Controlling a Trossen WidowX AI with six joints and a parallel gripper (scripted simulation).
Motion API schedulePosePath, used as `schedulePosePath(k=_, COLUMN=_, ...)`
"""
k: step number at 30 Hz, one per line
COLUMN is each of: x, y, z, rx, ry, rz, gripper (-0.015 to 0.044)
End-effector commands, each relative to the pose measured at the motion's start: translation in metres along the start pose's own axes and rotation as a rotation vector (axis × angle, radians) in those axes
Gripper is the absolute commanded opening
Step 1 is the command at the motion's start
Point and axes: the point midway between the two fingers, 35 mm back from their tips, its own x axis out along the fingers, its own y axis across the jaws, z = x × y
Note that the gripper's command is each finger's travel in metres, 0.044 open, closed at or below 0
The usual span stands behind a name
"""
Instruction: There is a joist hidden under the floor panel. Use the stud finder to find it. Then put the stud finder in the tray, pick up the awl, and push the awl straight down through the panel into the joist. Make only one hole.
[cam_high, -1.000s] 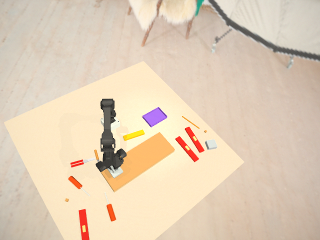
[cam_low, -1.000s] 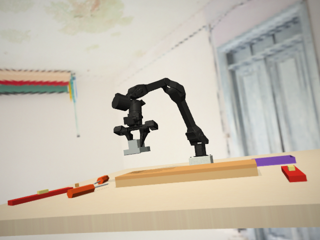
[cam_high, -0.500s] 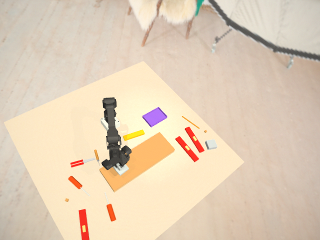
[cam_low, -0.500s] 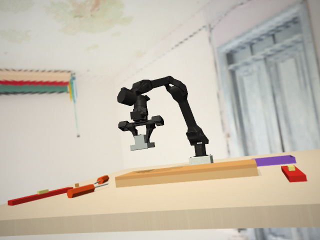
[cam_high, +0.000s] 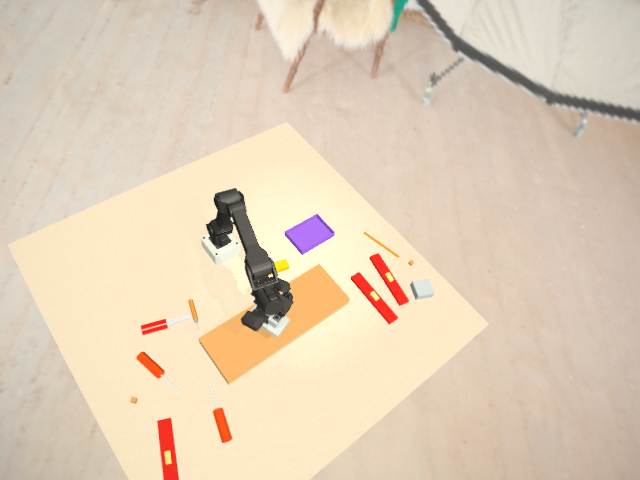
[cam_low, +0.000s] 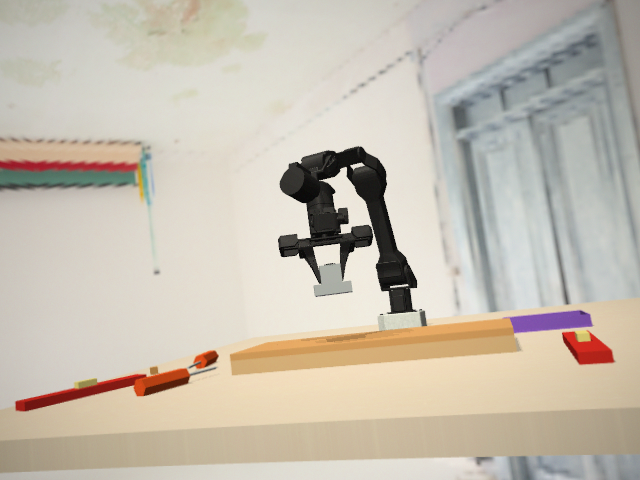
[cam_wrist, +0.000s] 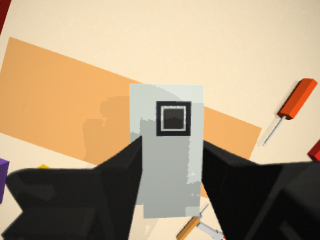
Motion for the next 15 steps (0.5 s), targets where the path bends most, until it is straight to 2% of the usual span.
schedulePosePath(k=1, x=-0.001, y=0.031, z=0.014, rx=-0.074, ry=-0.018, rz=0.015, gripper=0.0000)
schedulePosePath(k=15, x=0.008, y=0.129, z=0.031, rx=-0.298, ry=-0.023, rz=0.082, gripper=0.0000)
